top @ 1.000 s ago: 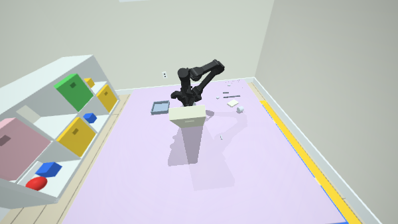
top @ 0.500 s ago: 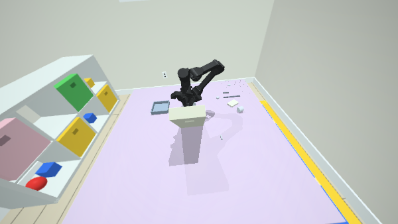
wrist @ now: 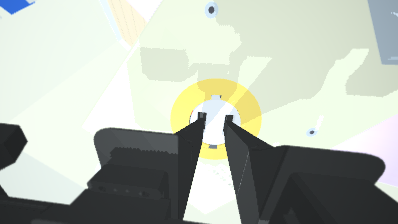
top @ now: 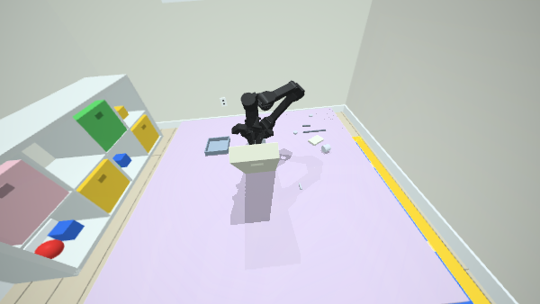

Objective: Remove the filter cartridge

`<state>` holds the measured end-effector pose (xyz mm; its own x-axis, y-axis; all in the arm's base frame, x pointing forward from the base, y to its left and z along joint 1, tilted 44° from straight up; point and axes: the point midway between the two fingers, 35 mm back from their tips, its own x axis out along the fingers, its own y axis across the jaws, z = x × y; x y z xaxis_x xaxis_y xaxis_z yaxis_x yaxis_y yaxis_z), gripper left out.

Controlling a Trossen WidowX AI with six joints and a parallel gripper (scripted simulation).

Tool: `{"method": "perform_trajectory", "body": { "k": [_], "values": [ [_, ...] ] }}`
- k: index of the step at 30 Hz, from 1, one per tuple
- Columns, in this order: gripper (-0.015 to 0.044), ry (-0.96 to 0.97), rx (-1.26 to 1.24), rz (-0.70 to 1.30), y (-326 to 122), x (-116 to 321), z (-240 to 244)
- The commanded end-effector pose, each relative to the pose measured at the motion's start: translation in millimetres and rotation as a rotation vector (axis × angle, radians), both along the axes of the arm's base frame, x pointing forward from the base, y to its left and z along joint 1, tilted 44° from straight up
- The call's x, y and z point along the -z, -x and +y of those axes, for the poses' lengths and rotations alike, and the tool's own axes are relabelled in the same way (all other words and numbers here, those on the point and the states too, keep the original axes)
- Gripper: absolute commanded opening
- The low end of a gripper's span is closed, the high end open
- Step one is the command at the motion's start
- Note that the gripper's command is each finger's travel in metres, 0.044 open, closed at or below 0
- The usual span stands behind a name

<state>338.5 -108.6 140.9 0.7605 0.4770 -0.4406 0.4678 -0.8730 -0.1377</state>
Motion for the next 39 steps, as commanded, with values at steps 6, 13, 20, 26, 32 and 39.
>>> {"method": "perform_trajectory", "body": {
  "k": [6, 13, 20, 26, 32, 39],
  "values": [
    [0.009, -0.002, 0.006, 0.008, -0.1, 1.8, -0.6],
    [0.009, 0.0, 0.0, 0.001, -0.2, 0.2, 0.1],
    [0.009, -0.002, 0.006, 0.008, -5.1, 4.6, 2.5],
    [0.009, -0.002, 0.006, 0.008, -6.5, 5.4, 3.3],
    [0.009, -0.002, 0.006, 0.008, -8.0, 6.3, 4.3],
    [0.009, -0.002, 0.006, 0.008, -9.7, 7.2, 5.3]
  ]
}}
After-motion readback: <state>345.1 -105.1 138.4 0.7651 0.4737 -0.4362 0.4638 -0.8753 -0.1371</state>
